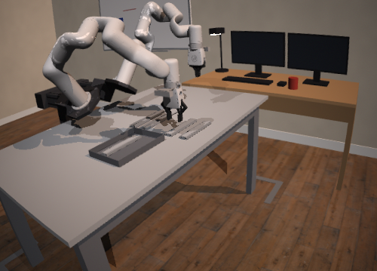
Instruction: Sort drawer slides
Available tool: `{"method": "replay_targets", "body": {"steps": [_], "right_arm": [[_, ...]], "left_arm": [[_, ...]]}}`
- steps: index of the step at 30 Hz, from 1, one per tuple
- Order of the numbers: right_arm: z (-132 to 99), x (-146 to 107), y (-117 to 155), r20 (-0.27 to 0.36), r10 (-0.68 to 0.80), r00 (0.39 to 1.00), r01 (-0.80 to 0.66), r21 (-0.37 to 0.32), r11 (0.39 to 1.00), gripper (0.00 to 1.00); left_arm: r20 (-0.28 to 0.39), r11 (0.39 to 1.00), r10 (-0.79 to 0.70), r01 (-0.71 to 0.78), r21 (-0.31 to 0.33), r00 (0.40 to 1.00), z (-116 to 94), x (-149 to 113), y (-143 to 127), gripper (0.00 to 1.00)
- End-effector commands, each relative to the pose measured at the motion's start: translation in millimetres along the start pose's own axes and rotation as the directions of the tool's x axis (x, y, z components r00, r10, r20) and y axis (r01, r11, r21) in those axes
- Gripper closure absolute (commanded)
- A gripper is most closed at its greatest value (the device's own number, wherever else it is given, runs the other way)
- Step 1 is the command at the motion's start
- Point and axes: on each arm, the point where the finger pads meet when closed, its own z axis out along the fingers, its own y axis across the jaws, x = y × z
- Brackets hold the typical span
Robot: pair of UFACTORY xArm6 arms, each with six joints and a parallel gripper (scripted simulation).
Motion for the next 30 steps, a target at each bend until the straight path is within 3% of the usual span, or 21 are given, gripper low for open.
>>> {"method": "replay_targets", "body": {"steps": [1, 23, 30], "right_arm": [[-6, -4, -2, 0.002, 0.001, 1.0, -0.001, 0.003, 1.0, 0.33], [-52, -40, -2, 0.002, 0.001, 1.0, -0.001, 0.003, 1.0, 0.33], [-55, -45, -2, 0.002, 0.001, 1.0, -0.001, 0.003, 1.0, 0.33]], "left_arm": [[0.0, 1.0, -0.002, 0.002, -0.004, 1.0, -1, 1, 1, 1.0], [0.0, 1.0, -0.001, 0.001, -0.004, 1.0, -1, 1, 1, 1.0], [0.0, 1.0, -0.001, 0.001, -0.004, 1.0, -1, 1, 1, 1.0]]}}
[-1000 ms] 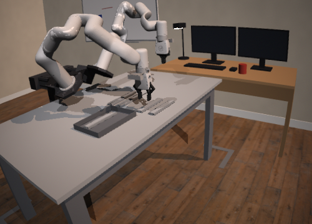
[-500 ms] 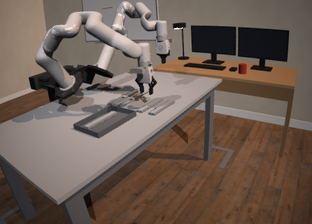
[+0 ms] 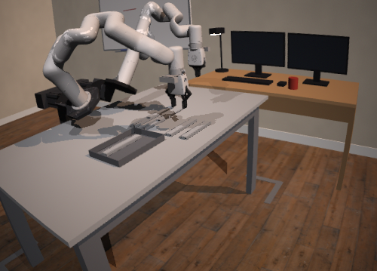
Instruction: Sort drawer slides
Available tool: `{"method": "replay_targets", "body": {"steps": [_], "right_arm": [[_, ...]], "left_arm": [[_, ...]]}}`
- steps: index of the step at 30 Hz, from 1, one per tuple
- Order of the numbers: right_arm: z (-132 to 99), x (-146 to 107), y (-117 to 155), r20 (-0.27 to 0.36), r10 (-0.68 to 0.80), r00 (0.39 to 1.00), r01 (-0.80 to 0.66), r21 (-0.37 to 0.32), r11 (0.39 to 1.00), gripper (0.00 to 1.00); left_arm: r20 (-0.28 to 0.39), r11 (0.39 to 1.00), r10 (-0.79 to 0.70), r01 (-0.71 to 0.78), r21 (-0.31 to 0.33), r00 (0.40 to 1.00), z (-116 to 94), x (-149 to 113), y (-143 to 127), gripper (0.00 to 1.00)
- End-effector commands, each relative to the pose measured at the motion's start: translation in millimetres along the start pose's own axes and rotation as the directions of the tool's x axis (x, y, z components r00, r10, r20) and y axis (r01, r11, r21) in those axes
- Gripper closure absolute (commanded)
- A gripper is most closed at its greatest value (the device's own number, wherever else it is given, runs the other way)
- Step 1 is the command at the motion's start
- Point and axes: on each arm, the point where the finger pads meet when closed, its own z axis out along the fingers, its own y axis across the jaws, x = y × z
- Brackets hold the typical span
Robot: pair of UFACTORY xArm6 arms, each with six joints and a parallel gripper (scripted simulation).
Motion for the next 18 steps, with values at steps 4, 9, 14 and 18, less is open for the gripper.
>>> {"method": "replay_targets", "body": {"steps": [4, 9, 14, 18], "right_arm": [[3, -1, -1, 0.002, 0.001, 1.0, -0.001, 0.002, 1.0, 0.33], [20, -2, -1, 0.002, 0.001, 1.0, -0.001, 0.002, 1.0, 0.33], [45, -3, -1, 0.002, 0.001, 1.0, -0.001, 0.002, 1.0, 0.33], [64, -3, -1, 0.002, 0.001, 1.0, -0.001, 0.002, 1.0, 0.33]], "left_arm": [[0.0, 1.0, -0.001, 0.001, -0.004, 1.0, -1, 0, 1, 1.0], [0.0, 1.0, -0.001, 0.001, -0.004, 1.0, -1, 0, 1, 1.0], [0.0, 1.0, -0.001, 0.001, -0.004, 1.0, -1, 0, 1, 1.0], [0.0, 1.0, -0.001, 0.001, -0.004, 1.0, -1, 0, 1, 1.0]]}}
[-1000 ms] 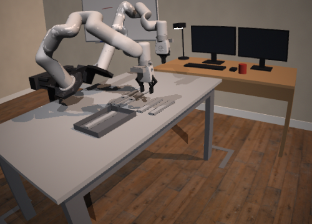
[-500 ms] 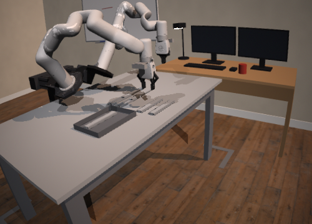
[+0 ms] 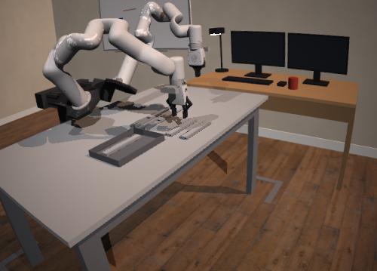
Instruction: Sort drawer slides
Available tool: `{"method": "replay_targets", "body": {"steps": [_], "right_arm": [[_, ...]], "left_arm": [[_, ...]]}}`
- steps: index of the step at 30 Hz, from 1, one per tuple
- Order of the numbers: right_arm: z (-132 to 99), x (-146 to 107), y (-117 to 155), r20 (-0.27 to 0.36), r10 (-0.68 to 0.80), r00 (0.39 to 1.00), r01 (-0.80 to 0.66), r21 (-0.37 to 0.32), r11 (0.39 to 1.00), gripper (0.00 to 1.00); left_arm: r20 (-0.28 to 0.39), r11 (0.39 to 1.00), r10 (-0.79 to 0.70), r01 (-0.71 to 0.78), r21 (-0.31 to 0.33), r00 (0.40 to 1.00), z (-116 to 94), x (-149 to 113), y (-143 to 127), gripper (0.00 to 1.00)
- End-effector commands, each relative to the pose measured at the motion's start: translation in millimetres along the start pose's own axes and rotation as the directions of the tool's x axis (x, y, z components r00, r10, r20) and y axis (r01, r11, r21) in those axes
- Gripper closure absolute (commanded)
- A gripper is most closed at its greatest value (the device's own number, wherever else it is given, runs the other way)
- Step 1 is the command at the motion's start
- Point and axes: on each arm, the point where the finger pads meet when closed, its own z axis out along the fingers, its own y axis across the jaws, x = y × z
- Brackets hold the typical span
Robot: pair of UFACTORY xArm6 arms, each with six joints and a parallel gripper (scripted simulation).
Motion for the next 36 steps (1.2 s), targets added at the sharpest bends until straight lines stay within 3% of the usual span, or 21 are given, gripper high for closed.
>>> {"method": "replay_targets", "body": {"steps": [1, 8, 36], "right_arm": [[13, -2, -3, 0.003, 0.001, 1.0, -0.001, 0.005, 1.0, 0.33], [30, -2, -3, 0.002, 0.001, 1.0, -0.001, 0.005, 1.0, 0.33], [55, -2, -3, 0.002, 0.001, 1.0, -0.001, 0.005, 1.0, 0.33]], "left_arm": [[0.0, 1.0, -0.001, 0.001, -0.004, 1.0, -1, 0, 1, 1.0], [0.0, 1.0, -0.001, 0.001, -0.004, 1.0, -1, 0, 1, 1.0], [0.0, 1.0, -0.001, 0.001, -0.004, 1.0, -1, 0, 1, 1.0]]}}
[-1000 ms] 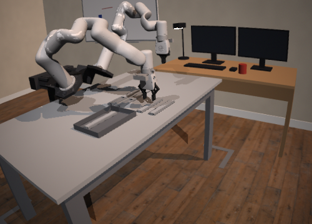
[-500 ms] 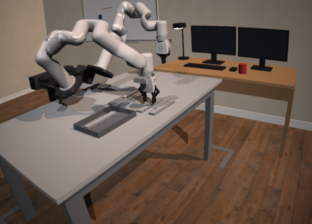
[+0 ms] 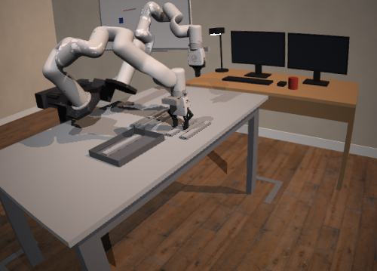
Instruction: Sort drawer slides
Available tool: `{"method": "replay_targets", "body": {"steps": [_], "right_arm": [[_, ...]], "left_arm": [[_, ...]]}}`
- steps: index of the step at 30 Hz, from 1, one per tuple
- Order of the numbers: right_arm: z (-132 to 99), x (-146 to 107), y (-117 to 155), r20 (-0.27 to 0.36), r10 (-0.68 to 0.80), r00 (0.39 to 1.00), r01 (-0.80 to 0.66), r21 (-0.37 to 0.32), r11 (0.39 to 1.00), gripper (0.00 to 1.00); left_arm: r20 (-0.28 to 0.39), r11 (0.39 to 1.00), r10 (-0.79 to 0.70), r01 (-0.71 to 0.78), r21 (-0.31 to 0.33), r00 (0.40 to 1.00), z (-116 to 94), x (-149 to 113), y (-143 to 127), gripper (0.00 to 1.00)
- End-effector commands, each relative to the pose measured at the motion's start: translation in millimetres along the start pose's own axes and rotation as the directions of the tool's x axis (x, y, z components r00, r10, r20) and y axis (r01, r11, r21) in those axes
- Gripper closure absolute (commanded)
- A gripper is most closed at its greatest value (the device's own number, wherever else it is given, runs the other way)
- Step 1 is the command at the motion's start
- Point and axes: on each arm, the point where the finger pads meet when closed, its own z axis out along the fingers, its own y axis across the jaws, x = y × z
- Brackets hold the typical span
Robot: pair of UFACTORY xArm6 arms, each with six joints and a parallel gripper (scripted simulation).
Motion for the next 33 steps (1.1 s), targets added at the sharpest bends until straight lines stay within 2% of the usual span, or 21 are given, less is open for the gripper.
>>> {"method": "replay_targets", "body": {"steps": [1, 7, 8, 33], "right_arm": [[-1.3, -0.8, -2.1, 0.003, 0.001, 1.0, -0.001, 0.004, 1.0, 0.33], [-1.3, -0.8, -2.1, 0.003, 0.001, 1.0, -0.001, 0.004, 1.0, 0.33], [-1.3, -0.8, -2.1, 0.003, 0.001, 1.0, -0.001, 0.004, 1.0, 1.0], [-1.8, -0.8, -2.2, 0.003, 0.001, 1.0, -0.001, 0.004, 1.0, 1.0]], "left_arm": [[0.0, 1.0, -0.001, 0.001, -0.004, 1.0, -1.2, 0.4, 1.1, 1.0], [0.0, 1.0, -0.001, 0.001, -0.004, 1.0, -1.2, 0.4, 1.1, 1.0], [0.0, 1.0, -0.001, 0.001, -0.004, 1.0, -1.2, 0.4, 1.1, 1.0], [0.0, 1.0, -0.001, 0.001, -0.004, 1.0, -1.2, 0.4, 1.1, 1.0]]}}
